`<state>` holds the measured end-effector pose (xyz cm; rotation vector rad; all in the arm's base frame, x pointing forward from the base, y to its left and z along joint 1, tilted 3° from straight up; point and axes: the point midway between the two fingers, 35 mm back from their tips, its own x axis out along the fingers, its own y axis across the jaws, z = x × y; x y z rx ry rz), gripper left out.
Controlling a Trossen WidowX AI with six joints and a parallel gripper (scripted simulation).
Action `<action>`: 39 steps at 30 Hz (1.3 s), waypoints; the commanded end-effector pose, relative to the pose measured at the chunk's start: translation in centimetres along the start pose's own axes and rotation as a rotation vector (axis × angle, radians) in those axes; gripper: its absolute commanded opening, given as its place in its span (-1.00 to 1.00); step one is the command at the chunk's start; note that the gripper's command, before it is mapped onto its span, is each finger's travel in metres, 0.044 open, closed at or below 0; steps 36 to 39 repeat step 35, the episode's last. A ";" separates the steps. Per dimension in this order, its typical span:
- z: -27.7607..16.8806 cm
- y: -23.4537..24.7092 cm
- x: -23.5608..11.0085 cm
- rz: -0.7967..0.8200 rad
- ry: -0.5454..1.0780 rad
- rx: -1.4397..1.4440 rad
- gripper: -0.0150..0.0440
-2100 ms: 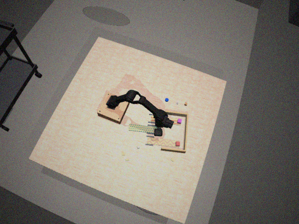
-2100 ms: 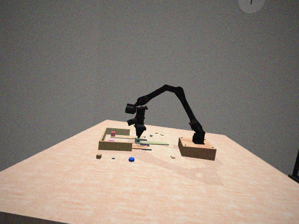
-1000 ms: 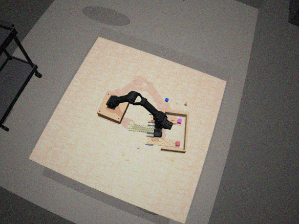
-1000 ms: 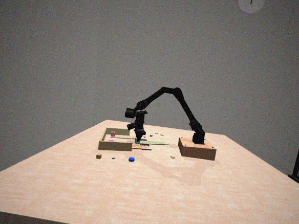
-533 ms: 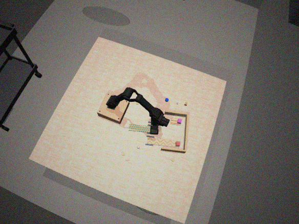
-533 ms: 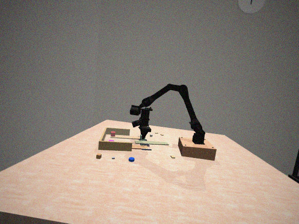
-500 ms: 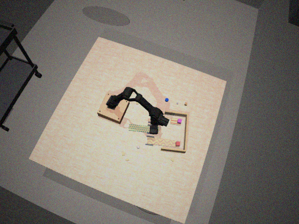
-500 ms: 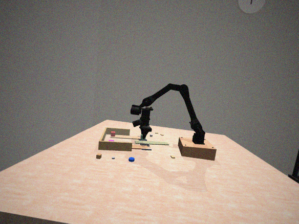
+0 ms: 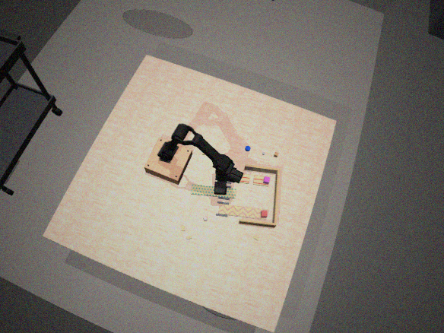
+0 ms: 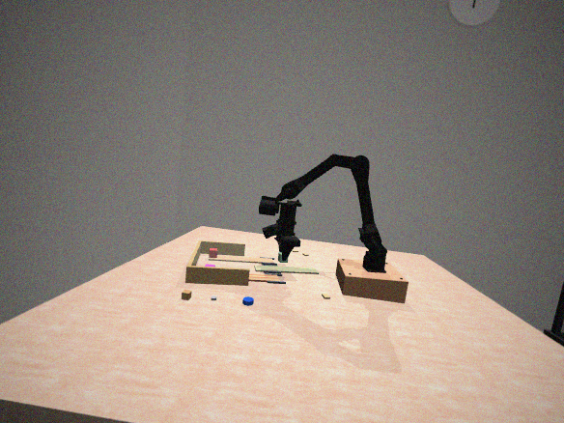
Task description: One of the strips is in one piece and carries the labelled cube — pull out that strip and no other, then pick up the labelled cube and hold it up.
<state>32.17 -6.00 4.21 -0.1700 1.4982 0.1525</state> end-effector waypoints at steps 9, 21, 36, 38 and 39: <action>-2.3 0.9 -1.2 -0.008 -0.005 0.003 -0.49; -2.3 0.9 -3.7 -0.008 -0.005 0.003 -0.49; -2.3 0.9 -3.7 -0.008 -0.005 0.003 -0.49; -2.3 0.9 -3.7 -0.008 -0.005 0.003 -0.49; -2.3 0.9 -3.7 -0.008 -0.005 0.003 -0.49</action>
